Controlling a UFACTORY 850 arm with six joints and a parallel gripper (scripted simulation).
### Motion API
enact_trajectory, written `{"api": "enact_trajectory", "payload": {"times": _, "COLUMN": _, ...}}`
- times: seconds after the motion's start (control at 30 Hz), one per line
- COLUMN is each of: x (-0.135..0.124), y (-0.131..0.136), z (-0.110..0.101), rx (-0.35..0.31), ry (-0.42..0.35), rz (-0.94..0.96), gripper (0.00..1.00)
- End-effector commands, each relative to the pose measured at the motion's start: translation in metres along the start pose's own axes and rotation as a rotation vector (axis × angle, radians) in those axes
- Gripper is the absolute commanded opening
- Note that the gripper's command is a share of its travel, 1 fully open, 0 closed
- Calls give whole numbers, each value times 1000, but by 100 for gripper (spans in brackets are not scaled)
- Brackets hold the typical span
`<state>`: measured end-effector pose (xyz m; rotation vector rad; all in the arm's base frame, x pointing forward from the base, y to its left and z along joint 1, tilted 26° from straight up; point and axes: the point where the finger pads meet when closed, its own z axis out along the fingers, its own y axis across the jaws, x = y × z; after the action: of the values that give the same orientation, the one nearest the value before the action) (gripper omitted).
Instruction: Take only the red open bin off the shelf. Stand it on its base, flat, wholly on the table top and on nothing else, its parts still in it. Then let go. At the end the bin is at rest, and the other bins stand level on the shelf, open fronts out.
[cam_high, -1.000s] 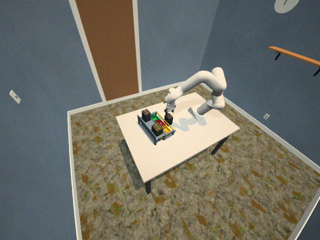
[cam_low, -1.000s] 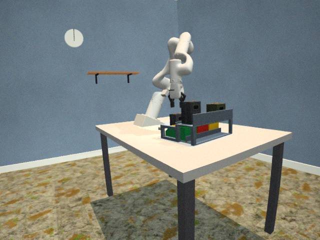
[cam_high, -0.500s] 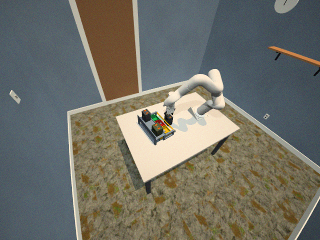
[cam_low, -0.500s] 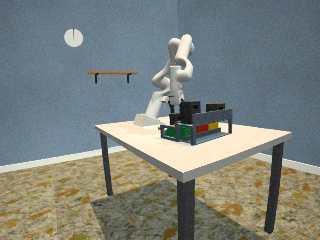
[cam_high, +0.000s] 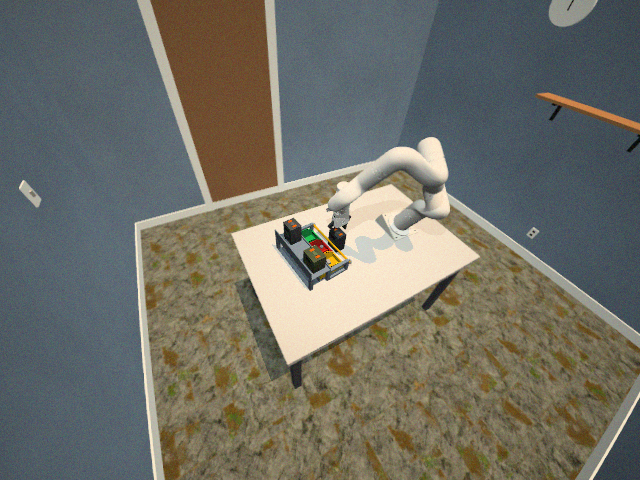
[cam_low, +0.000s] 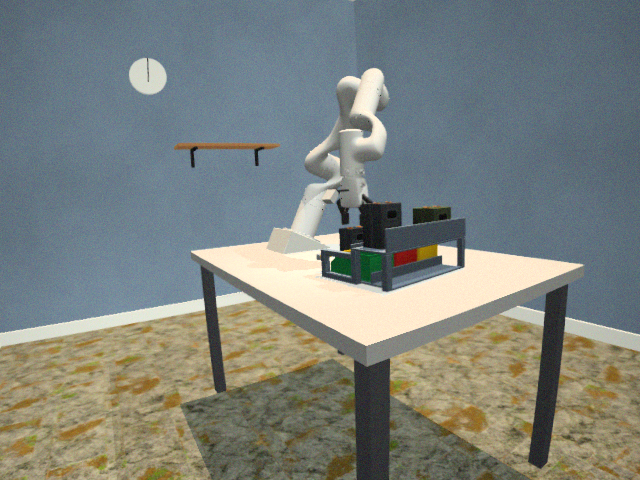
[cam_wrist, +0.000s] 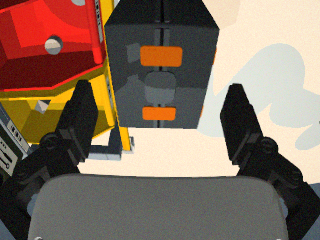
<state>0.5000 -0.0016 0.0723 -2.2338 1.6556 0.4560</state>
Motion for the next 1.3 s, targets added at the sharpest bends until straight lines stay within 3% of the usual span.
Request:
{"api": "enact_trajectory", "payload": {"times": 0.0, "x": 0, "y": -1, "z": -1, "rx": 1, "ry": 1, "rz": 0, "gripper": 100}}
{"api": "enact_trajectory", "payload": {"times": 1.27, "x": 0, "y": -1, "z": -9, "rx": 1, "ry": 1, "rz": 0, "gripper": 100}}
